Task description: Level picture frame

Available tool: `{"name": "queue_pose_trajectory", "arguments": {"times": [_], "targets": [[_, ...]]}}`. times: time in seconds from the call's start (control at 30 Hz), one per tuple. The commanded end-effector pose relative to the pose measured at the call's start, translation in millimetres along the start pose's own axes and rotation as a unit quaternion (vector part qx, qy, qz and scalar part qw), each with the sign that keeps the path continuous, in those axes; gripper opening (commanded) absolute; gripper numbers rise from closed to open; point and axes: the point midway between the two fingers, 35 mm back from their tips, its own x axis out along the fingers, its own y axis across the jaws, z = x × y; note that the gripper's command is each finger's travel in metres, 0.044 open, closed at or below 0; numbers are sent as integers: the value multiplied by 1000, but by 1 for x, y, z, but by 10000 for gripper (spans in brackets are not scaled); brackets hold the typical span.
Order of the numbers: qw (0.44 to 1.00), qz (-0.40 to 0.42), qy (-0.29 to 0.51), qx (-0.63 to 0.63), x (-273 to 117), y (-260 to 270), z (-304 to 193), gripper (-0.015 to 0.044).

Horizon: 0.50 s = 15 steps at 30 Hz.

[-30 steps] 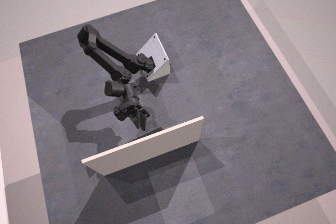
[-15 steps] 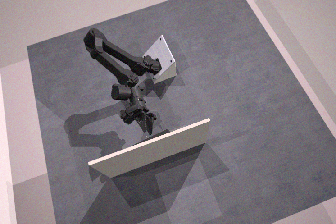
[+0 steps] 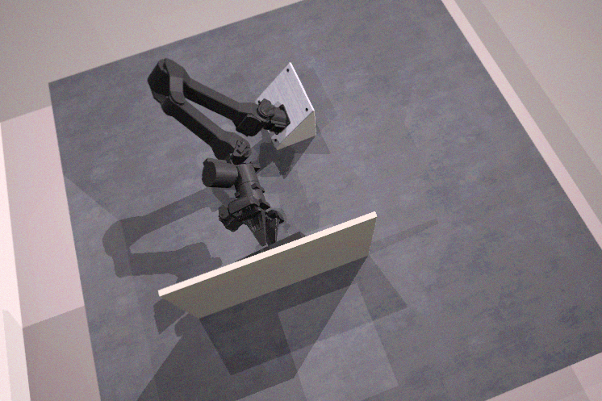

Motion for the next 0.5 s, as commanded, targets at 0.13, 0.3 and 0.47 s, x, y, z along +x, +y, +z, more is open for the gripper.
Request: {"name": "queue_pose_trajectory", "arguments": {"times": [0.13,0.3,0.47], "targets": [[1000,4,0,-3,14,1,0,260],[1000,4,0,-3,14,1,0,260],[1000,4,0,-3,14,1,0,260]]}}
